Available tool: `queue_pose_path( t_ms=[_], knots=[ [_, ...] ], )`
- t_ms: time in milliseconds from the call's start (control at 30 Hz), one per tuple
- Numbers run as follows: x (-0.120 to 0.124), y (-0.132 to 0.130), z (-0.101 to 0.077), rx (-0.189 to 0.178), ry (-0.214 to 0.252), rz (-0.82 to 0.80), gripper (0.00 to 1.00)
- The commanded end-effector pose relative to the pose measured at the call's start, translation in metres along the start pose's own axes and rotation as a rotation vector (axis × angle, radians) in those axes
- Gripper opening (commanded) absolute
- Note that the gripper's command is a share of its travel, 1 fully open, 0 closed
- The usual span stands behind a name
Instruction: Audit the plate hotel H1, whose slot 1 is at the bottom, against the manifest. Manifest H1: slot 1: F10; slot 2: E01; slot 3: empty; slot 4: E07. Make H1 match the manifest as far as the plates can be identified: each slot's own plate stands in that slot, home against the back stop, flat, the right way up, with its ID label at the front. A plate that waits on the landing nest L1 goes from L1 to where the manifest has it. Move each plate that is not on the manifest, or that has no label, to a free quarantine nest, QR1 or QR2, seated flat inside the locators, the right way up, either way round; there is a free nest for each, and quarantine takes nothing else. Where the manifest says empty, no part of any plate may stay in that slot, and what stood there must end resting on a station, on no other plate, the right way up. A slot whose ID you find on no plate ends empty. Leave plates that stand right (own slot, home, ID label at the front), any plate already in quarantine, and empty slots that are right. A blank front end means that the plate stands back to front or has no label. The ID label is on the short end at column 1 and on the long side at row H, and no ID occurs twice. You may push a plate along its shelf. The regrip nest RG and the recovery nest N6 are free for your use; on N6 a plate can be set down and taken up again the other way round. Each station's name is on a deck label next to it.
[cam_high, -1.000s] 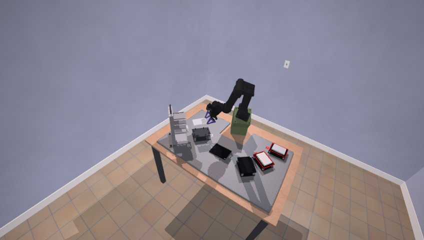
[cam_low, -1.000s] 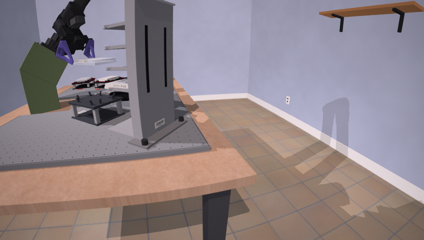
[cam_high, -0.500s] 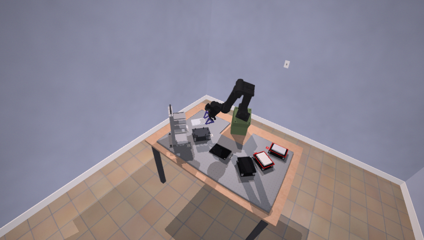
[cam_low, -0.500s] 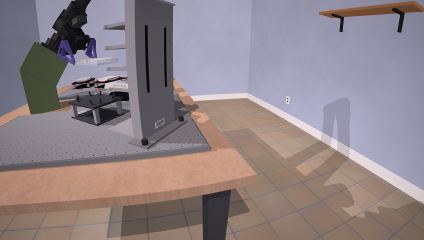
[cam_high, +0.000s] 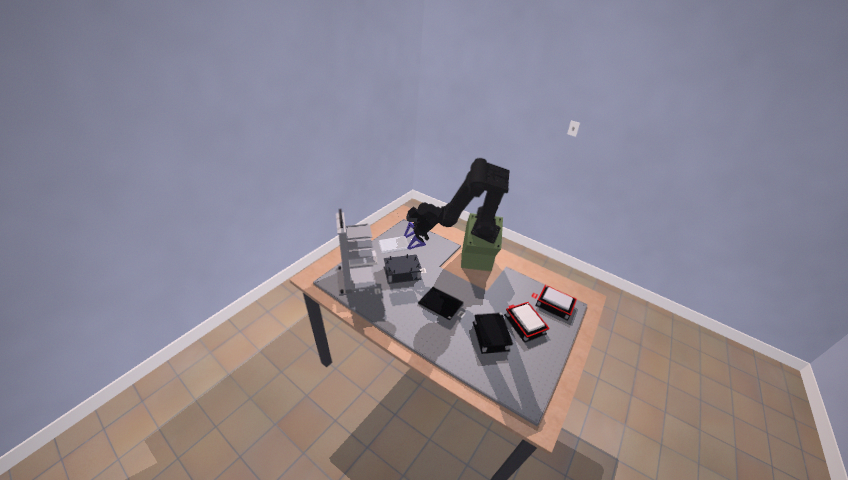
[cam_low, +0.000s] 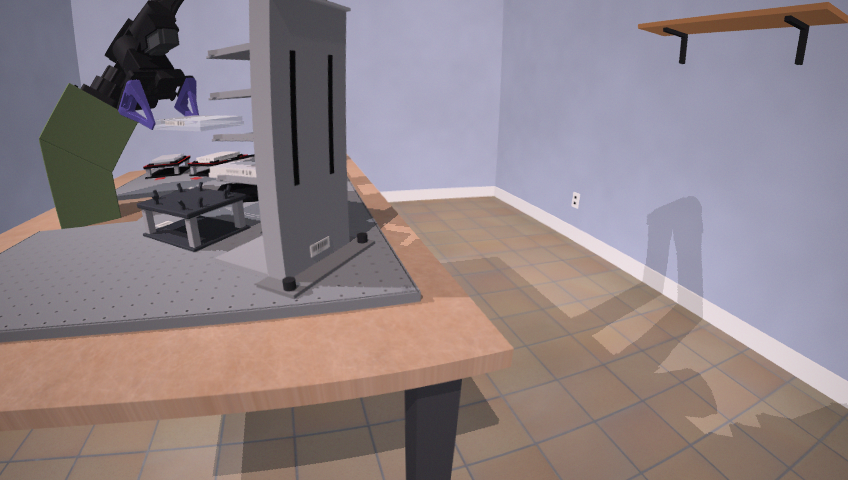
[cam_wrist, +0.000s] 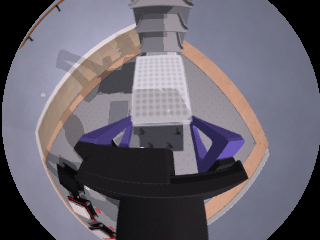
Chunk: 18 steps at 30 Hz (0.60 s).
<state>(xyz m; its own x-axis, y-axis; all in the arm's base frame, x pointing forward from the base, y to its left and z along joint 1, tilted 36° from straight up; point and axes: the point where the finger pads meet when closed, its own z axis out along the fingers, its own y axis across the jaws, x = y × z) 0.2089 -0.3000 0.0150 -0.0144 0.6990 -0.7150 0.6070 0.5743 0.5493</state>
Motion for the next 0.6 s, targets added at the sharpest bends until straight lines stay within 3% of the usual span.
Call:
queue_pose_path(
  t_ms=[0, 467, 500, 567],
  knots=[
    [-0.02, 0.001, 0.006, -0.005, -0.03, -0.016, 0.86],
    [-0.031, 0.004, 0.015, -0.009, -0.034, -0.023, 0.86],
    [-0.037, 0.001, 0.013, -0.005, -0.053, -0.032, 0.86],
    [-0.034, 0.003, 0.016, -0.008, -0.035, -0.022, 0.86]
  ],
)
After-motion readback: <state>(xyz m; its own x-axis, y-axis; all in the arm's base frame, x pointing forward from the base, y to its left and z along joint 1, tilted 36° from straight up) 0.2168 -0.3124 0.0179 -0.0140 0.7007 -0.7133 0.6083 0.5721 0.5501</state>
